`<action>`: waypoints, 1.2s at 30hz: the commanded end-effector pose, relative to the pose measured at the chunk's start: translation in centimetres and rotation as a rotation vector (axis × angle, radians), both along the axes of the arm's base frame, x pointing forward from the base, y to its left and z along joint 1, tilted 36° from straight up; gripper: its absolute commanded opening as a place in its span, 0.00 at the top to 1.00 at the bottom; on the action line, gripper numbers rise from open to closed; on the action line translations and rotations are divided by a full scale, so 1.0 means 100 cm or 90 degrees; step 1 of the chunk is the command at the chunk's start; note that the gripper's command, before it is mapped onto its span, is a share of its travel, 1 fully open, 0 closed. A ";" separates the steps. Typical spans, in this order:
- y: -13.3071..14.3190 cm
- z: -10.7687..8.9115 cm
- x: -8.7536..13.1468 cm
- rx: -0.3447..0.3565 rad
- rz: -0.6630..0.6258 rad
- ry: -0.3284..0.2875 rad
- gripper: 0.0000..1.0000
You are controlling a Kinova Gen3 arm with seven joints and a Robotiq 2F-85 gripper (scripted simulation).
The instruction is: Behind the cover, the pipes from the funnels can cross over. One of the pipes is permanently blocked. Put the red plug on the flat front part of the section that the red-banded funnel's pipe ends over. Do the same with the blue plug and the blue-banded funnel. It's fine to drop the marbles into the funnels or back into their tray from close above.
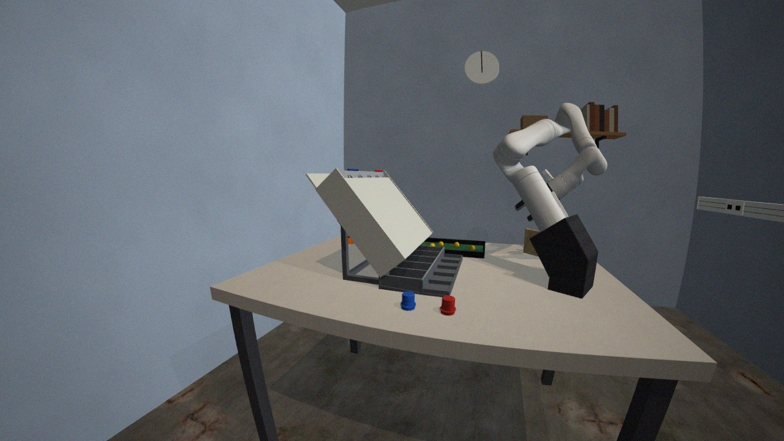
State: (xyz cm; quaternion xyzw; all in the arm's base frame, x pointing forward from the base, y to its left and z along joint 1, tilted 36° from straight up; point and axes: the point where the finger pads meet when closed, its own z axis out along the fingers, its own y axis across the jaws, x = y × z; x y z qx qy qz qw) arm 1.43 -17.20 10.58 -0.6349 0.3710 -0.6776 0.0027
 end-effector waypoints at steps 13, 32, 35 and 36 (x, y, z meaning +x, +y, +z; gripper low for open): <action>0.000 0.000 0.000 0.000 0.000 0.000 0.00; 0.039 0.081 -0.044 0.000 0.000 0.000 0.00; 0.065 0.135 -0.074 0.001 -0.003 -0.002 0.00; 0.066 0.136 -0.074 0.001 -0.003 -0.002 0.00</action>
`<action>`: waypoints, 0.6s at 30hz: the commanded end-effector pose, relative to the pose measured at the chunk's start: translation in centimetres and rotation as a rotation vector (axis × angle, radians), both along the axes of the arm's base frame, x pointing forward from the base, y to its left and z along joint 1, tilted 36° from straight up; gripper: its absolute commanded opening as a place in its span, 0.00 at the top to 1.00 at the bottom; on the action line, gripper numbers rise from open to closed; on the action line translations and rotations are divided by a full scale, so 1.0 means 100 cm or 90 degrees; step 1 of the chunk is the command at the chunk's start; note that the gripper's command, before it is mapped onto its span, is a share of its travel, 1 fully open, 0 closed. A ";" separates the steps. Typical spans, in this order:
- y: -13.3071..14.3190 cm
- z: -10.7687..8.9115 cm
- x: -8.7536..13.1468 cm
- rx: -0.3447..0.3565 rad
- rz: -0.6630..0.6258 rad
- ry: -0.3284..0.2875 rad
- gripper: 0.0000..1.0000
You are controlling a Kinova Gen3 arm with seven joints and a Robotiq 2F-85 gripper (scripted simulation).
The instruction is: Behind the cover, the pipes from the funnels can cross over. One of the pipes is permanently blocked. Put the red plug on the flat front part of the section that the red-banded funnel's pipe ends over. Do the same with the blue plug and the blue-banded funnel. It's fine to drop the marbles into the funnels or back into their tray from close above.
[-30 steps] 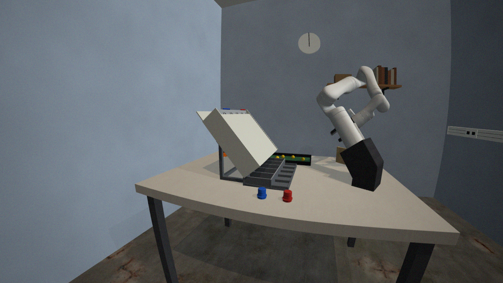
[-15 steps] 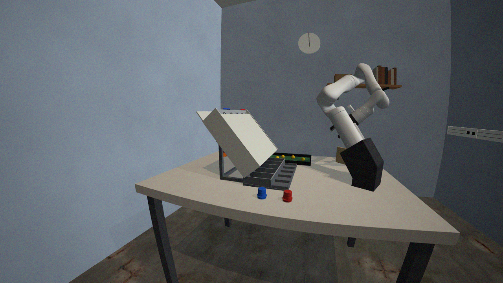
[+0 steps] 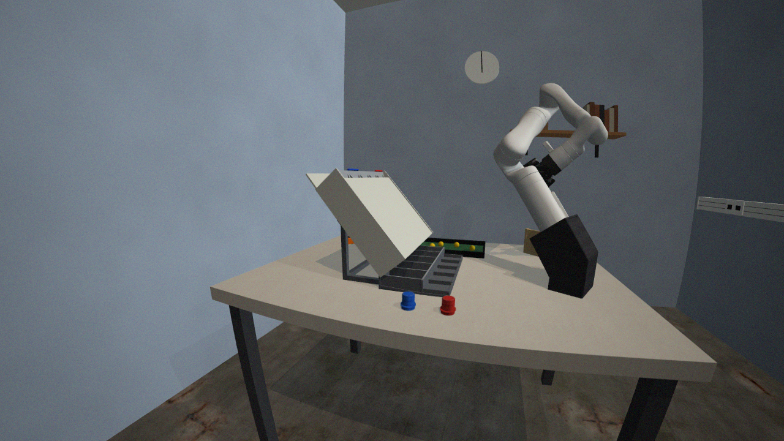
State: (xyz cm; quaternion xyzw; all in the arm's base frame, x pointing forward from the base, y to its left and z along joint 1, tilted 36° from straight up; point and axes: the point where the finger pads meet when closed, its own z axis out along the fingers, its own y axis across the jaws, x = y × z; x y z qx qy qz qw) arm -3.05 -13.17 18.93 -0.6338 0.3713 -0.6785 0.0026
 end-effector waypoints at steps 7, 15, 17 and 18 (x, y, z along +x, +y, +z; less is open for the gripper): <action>0.036 0.075 -0.042 0.001 -0.002 -0.001 0.00; 0.036 0.075 -0.042 0.001 -0.002 -0.001 0.00; 0.062 0.129 -0.071 0.000 -0.006 -0.001 0.00; 0.062 0.129 -0.071 0.000 -0.006 -0.001 0.00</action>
